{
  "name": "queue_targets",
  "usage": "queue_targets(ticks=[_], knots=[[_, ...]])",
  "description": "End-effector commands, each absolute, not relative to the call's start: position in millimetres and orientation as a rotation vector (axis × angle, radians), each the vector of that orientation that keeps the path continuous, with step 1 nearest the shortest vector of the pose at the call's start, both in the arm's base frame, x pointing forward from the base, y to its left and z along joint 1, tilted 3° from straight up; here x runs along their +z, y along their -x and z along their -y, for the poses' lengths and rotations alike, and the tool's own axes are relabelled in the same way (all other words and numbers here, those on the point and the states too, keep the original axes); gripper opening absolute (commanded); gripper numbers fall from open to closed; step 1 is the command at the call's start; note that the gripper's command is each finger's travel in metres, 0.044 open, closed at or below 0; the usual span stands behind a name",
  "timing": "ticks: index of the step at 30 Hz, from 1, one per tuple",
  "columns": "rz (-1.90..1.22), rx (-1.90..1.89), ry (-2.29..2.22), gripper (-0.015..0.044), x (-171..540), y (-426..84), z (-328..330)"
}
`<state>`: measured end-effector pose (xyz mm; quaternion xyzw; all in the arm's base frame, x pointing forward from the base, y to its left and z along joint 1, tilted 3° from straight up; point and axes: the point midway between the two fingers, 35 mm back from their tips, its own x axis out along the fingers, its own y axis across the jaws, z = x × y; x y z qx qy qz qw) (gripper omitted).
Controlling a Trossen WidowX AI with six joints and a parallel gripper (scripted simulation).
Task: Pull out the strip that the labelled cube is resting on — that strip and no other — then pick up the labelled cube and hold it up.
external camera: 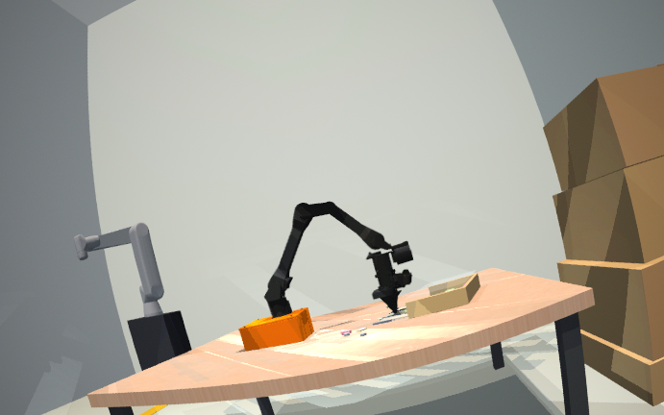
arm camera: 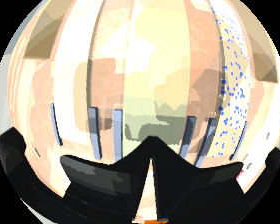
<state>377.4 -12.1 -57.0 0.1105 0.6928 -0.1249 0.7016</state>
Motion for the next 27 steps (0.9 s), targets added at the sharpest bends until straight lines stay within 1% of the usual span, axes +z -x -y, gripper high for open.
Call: queue_targets(ticks=[1, 27], knots=[[-1.567, -0.28, -0.25, 0.0, -61.6, -364.5, 8.9], [-1.57, -0.279, -0.251, 0.0, -62.1, -327.1, -4.5]])
